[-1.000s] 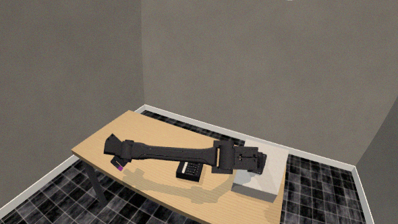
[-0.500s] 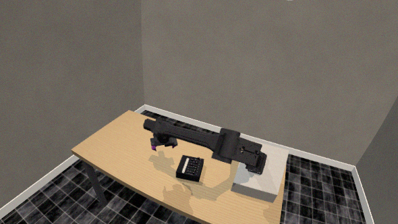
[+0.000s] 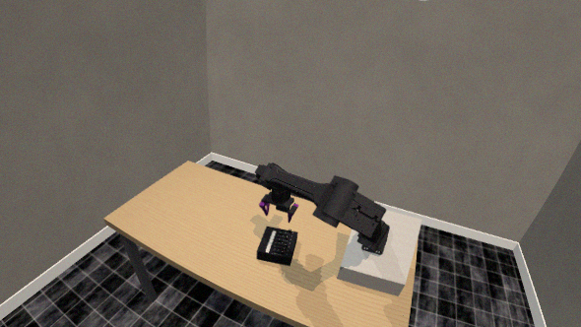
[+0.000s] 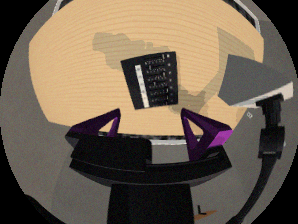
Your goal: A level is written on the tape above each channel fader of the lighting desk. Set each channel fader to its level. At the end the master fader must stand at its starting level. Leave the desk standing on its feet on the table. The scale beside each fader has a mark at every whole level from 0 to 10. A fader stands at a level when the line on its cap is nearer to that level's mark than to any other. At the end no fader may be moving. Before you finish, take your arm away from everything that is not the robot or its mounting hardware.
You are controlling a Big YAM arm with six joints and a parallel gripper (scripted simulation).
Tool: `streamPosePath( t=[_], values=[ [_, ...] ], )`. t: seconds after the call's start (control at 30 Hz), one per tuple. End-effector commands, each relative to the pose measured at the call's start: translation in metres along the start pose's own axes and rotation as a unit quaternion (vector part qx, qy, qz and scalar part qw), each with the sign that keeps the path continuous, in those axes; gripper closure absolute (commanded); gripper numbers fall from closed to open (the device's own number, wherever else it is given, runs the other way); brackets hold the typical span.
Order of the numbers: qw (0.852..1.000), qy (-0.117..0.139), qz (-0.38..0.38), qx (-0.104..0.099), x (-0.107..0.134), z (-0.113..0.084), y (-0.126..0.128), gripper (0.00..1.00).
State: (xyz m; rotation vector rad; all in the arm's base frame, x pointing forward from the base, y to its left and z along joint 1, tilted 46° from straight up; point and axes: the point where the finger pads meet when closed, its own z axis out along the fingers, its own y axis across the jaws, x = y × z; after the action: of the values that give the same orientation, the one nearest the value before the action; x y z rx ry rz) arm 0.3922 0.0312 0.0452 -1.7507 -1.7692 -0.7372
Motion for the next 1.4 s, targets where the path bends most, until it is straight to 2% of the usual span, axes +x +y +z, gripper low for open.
streamPosePath(
  t=[0.0,0.07,0.17,0.53,0.63,0.77,0.83,0.93,1.0,1.03,1.17,1.37],
  values=[
    [0.999,0.002,0.036,-0.013,-0.007,-0.009,-0.001,0.00],
    [0.999,0.002,0.039,-0.012,-0.007,-0.009,-0.003,0.00],
    [0.999,-0.001,0.028,-0.022,-0.005,-0.016,0.010,0.00],
    [0.999,0.000,0.027,-0.020,-0.005,-0.014,0.007,0.00],
    [1.000,0.000,0.005,-0.017,-0.006,-0.007,-0.001,0.00],
    [0.995,-0.002,-0.094,-0.016,0.005,0.008,-0.003,0.00],
    [0.986,-0.004,-0.167,-0.021,0.005,0.015,-0.005,0.00],
    [0.972,-0.006,-0.232,-0.026,0.005,0.028,-0.009,0.00],
    [0.972,-0.006,-0.232,-0.026,0.005,0.028,-0.009,0.00],
    [0.958,-0.008,-0.286,-0.029,0.005,0.033,-0.011,0.00],
    [0.928,-0.014,-0.371,-0.033,0.006,0.052,-0.019,0.00],
    [0.867,-0.024,-0.497,-0.037,0.009,0.071,-0.030,0.00]
  ],
)
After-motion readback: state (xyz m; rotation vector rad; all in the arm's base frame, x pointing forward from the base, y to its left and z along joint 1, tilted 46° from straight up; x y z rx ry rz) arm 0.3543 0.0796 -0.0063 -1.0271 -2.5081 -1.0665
